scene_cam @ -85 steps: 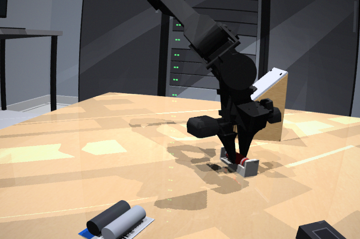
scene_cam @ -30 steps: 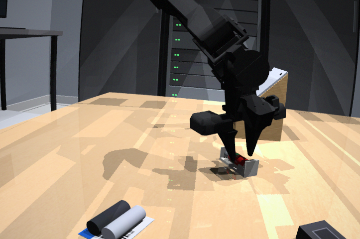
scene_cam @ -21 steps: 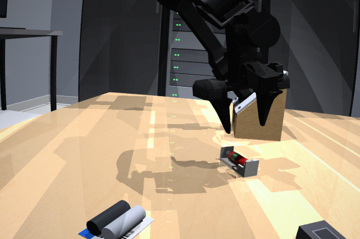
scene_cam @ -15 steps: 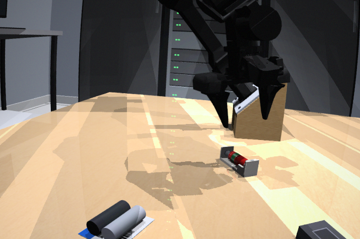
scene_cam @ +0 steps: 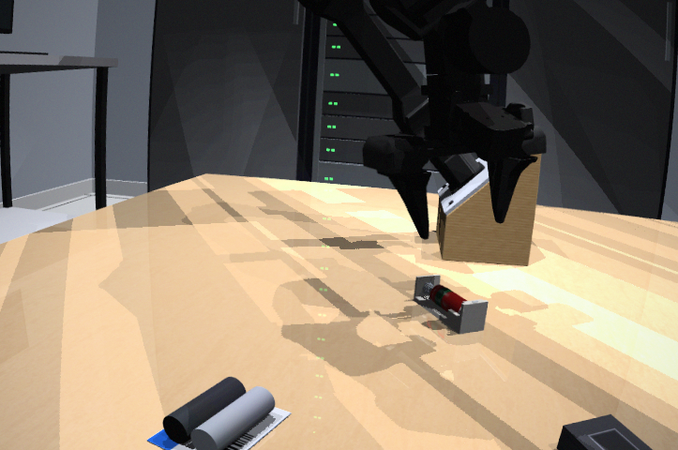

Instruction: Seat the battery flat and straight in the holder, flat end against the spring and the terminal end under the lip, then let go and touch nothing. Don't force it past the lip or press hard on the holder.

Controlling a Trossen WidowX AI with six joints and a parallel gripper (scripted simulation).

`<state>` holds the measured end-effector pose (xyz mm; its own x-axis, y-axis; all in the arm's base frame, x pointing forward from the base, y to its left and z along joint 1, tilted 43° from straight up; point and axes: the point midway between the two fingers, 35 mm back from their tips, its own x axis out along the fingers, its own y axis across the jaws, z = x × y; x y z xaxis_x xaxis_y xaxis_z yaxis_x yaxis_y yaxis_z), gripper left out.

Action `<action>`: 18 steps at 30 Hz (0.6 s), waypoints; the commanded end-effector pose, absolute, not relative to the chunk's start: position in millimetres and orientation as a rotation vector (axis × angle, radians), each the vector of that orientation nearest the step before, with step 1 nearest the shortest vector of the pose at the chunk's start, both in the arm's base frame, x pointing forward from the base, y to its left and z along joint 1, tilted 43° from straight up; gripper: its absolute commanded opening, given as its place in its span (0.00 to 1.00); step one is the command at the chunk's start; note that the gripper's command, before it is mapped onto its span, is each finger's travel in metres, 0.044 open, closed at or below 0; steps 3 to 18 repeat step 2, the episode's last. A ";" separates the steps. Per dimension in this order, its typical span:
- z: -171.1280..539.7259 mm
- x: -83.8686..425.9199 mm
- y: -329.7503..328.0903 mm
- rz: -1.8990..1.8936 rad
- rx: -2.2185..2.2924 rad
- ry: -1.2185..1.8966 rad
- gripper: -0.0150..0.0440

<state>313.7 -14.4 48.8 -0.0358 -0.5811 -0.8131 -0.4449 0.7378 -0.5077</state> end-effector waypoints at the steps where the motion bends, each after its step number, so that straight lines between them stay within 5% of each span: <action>1: 49.0 313.2 -13.6 -0.132 -0.823 1.667 1.00; 18: 49.0 313.2 -13.6 -0.132 -0.823 1.667 1.00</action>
